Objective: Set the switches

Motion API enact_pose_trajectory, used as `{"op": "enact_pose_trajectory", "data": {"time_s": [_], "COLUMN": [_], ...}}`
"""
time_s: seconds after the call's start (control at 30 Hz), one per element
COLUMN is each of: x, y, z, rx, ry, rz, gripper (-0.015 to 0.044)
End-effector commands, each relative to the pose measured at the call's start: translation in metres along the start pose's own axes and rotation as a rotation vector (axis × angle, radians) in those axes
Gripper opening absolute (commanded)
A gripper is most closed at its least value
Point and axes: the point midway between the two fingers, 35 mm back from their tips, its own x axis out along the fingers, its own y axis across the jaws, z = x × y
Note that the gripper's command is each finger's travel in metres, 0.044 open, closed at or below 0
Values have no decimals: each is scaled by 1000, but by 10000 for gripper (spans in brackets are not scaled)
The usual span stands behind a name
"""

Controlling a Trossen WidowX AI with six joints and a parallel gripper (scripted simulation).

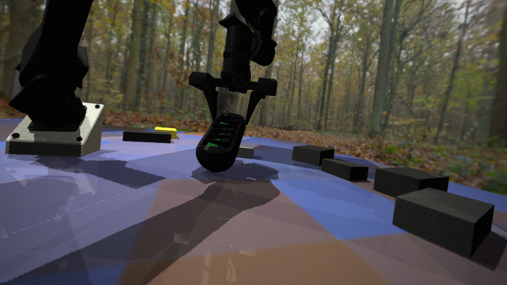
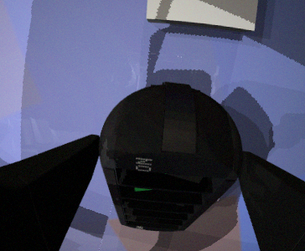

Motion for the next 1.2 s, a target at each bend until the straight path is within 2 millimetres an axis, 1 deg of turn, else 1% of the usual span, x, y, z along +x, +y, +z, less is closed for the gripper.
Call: {"op": "enact_pose_trajectory", "data": {"time_s": [0.0, 1.17], "x": [-2, -18], "y": [0, 0], "z": [-6, -30], "rx": [-11, -12], "ry": [-2, -76], "rz": [1, 2], "gripper": [336, 336]}}
